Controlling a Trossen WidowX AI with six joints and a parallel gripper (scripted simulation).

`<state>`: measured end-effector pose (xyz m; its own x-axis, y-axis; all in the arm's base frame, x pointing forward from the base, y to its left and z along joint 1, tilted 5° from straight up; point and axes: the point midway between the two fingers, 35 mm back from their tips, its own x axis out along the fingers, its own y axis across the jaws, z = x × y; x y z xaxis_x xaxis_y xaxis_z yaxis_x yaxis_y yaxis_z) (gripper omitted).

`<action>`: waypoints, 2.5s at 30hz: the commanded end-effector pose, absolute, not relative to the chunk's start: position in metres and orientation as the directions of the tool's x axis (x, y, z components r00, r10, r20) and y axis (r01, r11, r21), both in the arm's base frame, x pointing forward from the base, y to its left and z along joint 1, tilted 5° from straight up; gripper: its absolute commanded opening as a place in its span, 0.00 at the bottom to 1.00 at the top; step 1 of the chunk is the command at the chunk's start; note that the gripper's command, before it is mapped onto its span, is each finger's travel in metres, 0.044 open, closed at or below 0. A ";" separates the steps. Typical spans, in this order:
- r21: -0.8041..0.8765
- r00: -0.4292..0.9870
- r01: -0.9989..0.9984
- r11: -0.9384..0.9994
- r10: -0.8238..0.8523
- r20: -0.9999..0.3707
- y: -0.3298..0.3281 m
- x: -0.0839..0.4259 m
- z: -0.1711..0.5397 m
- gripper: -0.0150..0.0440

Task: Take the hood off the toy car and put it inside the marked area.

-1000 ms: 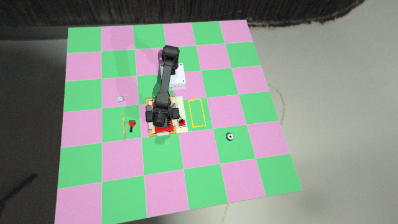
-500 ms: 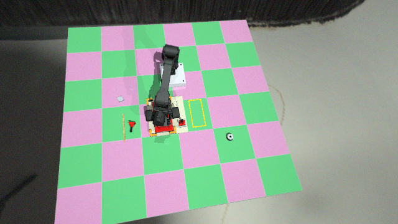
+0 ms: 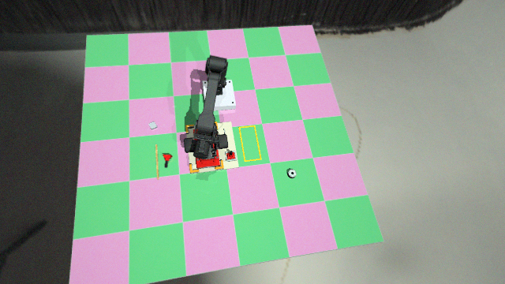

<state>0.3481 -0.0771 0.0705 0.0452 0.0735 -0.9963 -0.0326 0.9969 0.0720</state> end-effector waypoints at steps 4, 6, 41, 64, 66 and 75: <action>0.065 0.069 -0.037 0.997 0.067 -0.995 -0.080 0.350 0.108 0.25; 0.065 0.069 -0.037 0.997 0.067 -0.995 -0.080 0.349 0.111 0.25; 0.076 0.063 -0.036 0.996 0.078 -0.995 0.079 0.325 0.118 0.25; 0.085 0.065 -0.037 0.996 0.088 -0.994 0.135 0.297 0.119 0.25; 0.085 0.065 -0.037 0.996 0.088 -0.994 0.135 0.297 0.117 0.25; 0.085 0.065 -0.037 0.996 0.088 -0.994 0.136 0.298 0.109 0.25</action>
